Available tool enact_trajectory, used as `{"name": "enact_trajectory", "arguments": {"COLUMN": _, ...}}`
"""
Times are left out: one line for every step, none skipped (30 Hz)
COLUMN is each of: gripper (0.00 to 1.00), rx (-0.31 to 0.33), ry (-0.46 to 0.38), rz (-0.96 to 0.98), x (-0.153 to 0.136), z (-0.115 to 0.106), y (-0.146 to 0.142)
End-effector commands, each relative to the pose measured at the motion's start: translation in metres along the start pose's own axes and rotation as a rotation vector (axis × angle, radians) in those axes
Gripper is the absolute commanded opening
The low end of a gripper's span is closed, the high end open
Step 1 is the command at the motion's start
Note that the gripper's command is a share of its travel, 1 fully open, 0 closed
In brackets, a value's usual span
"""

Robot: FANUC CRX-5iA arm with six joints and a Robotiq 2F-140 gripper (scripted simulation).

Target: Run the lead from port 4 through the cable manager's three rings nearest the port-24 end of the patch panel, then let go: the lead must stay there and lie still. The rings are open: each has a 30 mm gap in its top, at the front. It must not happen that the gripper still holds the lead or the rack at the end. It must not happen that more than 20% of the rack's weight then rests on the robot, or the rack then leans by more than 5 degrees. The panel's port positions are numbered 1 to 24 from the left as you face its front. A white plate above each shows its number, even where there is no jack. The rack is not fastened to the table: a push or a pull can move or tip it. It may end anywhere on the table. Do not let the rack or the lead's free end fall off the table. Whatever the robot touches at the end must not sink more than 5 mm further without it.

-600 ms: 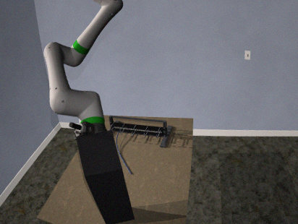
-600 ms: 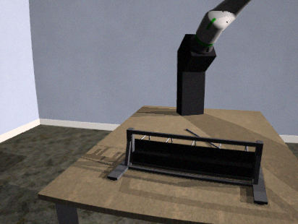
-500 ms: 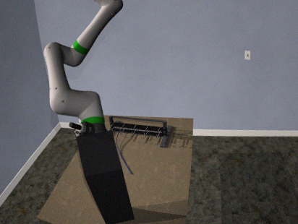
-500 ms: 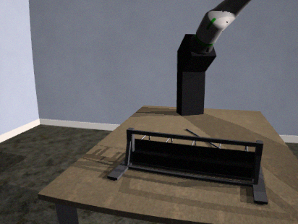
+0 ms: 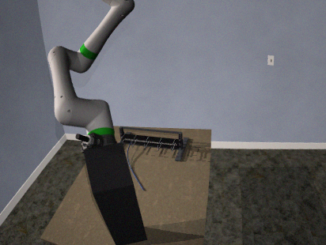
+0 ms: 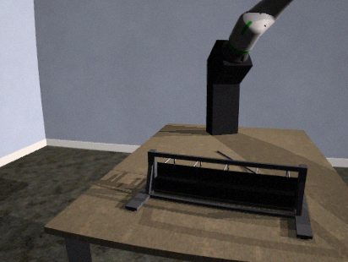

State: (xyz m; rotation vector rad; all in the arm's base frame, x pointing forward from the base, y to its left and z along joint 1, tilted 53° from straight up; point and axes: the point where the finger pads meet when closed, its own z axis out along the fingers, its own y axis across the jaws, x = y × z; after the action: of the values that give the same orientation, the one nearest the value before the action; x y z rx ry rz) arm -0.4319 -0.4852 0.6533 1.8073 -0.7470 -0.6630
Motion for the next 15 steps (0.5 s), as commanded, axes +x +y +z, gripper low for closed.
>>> {"name": "enact_trajectory", "arguments": {"gripper": 1.00, "rx": 0.000, "ry": 0.001, "rz": 0.001, "x": 0.000, "z": 0.000, "y": 0.000}}
{"name": "enact_trajectory", "arguments": {"gripper": 1.00, "rx": 0.001, "ry": 0.003, "rz": 0.003, "x": 0.002, "z": 0.000, "y": -0.001}}
{"name": "enact_trajectory", "arguments": {"gripper": 1.00, "rx": 0.002, "ry": 0.008, "rz": 0.008, "x": 0.004, "z": 0.000, "y": -0.001}}
{"name": "enact_trajectory", "arguments": {"gripper": 1.00, "rx": 0.003, "ry": 0.016, "rz": 0.014, "x": 0.009, "z": 0.000, "y": -0.003}}
{"name": "enact_trajectory", "arguments": {"gripper": 1.00, "rx": 0.006, "ry": 0.027, "rz": 0.024, "x": 0.015, "z": 0.000, "y": -0.005}}
{"name": "enact_trajectory", "arguments": {"gripper": 1.00, "rx": 0.010, "ry": 0.041, "rz": 0.037, "x": 0.023, "z": 0.000, "y": -0.008}}
{"name": "enact_trajectory", "arguments": {"gripper": 1.00, "rx": 0.015, "ry": 0.059, "rz": 0.053, "x": 0.033, "z": 0.000, "y": -0.011}}
{"name": "enact_trajectory", "arguments": {"gripper": 1.00, "rx": 0.021, "ry": 0.082, "rz": 0.073, "x": 0.046, "z": -0.001, "y": -0.016}}
{"name": "enact_trajectory", "arguments": {"gripper": 1.00, "rx": 0.030, "ry": 0.107, "rz": 0.096, "x": 0.060, "z": -0.002, "y": -0.021}}
{"name": "enact_trajectory", "arguments": {"gripper": 1.00, "rx": 0.034, "ry": 0.120, "rz": 0.108, "x": 0.067, "z": -0.003, "y": -0.023}}
{"name": "enact_trajectory", "arguments": {"gripper": 1.00, "rx": 0.040, "ry": 0.135, "rz": 0.121, "x": 0.076, "z": -0.004, "y": -0.027}}
{"name": "enact_trajectory", "arguments": {"gripper": 1.00, "rx": 0.046, "ry": 0.151, "rz": 0.136, "x": 0.085, "z": -0.005, "y": -0.030}}
{"name": "enact_trajectory", "arguments": {"gripper": 1.00, "rx": 0.053, "ry": 0.167, "rz": 0.151, "x": 0.095, "z": -0.006, "y": -0.034}}
{"name": "enact_trajectory", "arguments": {"gripper": 1.00, "rx": 0.060, "ry": 0.183, "rz": 0.165, "x": 0.104, "z": -0.007, "y": -0.037}}
{"name": "enact_trajectory", "arguments": {"gripper": 1.00, "rx": 0.060, "ry": 0.183, "rz": 0.165, "x": 0.104, "z": -0.007, "y": -0.037}}
